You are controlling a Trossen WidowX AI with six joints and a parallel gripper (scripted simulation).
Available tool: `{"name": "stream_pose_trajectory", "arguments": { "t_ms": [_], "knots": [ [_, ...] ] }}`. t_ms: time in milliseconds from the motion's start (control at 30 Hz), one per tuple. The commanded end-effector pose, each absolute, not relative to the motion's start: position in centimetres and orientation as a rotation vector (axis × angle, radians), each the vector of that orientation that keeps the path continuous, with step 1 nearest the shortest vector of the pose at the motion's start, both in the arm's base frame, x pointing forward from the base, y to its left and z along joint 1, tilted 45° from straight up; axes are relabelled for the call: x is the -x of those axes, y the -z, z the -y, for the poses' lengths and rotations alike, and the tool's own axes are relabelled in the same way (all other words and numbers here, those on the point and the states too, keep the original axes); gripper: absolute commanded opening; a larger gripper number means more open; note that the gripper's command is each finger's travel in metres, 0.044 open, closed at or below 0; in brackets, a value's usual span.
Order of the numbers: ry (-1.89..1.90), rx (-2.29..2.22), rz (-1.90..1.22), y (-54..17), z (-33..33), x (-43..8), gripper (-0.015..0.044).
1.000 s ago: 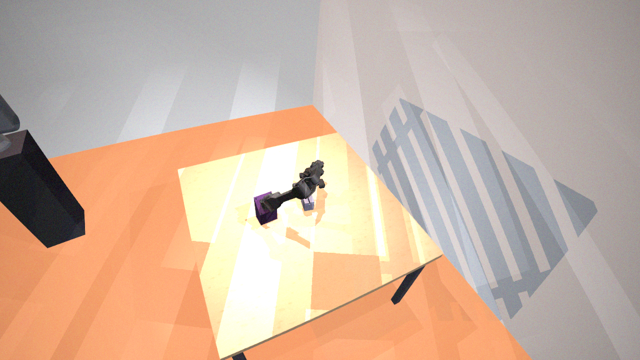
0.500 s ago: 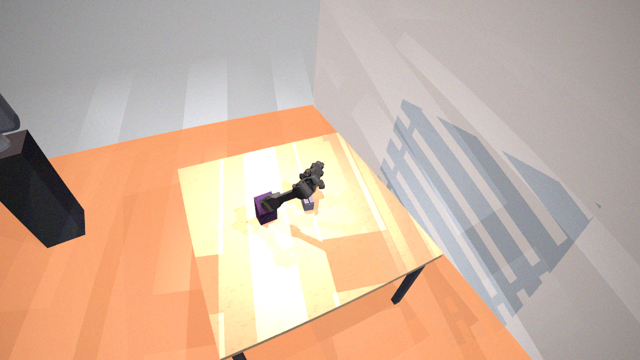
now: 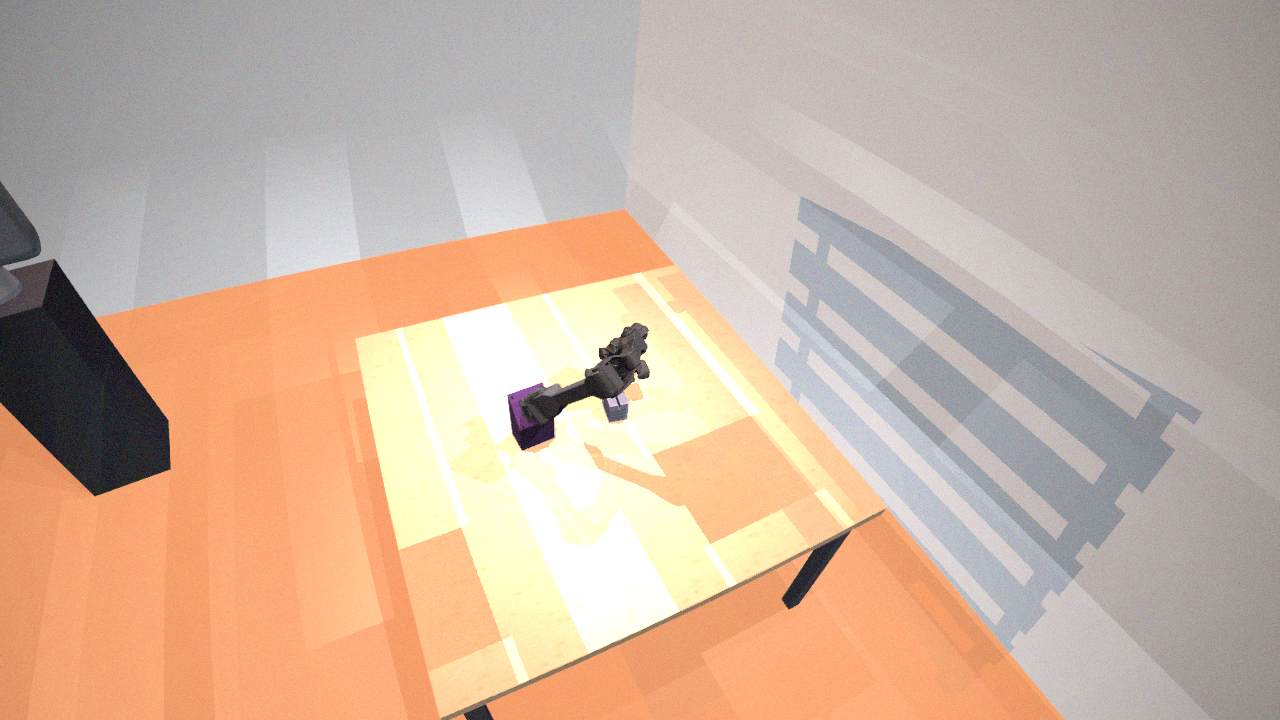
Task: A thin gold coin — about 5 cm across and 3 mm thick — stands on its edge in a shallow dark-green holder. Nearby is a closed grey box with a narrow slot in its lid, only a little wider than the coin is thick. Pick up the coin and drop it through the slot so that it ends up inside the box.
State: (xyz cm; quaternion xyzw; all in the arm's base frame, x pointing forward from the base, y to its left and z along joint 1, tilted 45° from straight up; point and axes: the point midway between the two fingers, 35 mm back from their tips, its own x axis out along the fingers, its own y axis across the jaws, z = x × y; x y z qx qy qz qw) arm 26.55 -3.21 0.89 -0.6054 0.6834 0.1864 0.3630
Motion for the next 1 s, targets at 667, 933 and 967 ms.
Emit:
{"name": "stream_pose_trajectory", "arguments": {
  "t_ms": [667,933,967],
  "knots": [
    [-0.482,1.565,-1.769,-5.0,-0.6,-26.2,0.044],
    [-0.482,1.565,-1.769,-5.0,-0.6,-26.2,0.044],
    [-0.482,1.565,-1.769,-5.0,-0.6,-26.2,0.044]
  ]
}}
